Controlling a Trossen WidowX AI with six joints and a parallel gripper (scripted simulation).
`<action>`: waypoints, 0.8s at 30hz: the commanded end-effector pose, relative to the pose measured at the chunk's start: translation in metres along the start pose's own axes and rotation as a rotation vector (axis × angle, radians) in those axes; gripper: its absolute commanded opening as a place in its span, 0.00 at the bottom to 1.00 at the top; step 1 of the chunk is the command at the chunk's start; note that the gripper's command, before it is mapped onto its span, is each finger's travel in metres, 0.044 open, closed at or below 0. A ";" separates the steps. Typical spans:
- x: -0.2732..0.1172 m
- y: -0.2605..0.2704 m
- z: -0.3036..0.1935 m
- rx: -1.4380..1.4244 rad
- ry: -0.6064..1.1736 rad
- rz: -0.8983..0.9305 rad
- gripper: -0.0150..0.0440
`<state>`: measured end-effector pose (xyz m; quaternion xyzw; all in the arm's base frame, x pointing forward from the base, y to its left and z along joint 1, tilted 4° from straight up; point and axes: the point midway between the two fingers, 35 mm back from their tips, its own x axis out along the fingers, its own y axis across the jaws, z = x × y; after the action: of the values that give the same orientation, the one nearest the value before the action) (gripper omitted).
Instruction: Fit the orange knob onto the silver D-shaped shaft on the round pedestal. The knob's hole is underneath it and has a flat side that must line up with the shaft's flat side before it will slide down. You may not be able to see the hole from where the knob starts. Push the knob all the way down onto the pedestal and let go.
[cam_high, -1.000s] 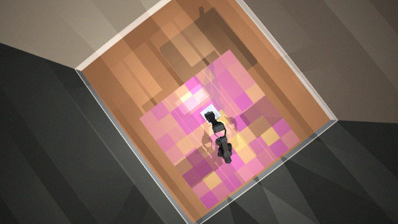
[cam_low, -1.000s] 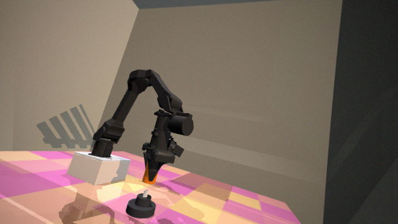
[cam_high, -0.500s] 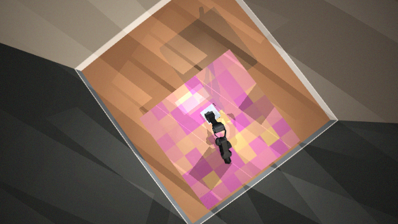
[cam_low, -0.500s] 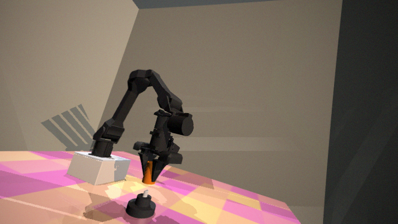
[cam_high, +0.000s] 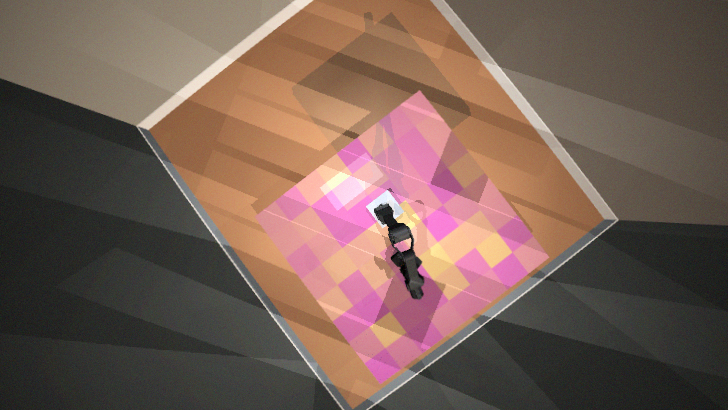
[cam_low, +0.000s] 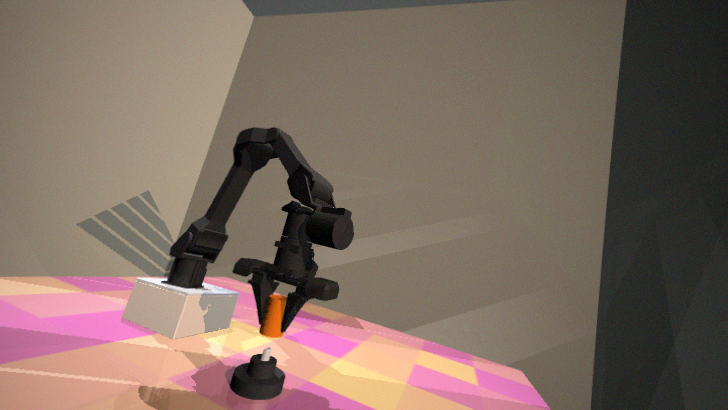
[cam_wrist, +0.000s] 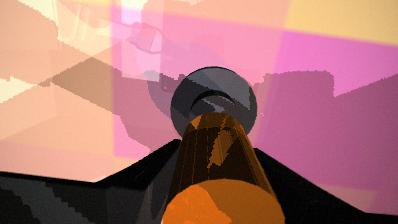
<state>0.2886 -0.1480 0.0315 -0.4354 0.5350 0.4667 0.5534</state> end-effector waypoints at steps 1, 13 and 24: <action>-0.001 0.000 0.000 -0.031 0.006 -0.006 0.25; 0.023 0.000 0.000 -0.028 0.006 -0.006 0.25; 0.021 -0.003 -0.003 -0.026 0.006 -0.006 0.25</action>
<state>0.2894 -0.1481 0.0089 -0.4429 0.5290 0.4728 0.5482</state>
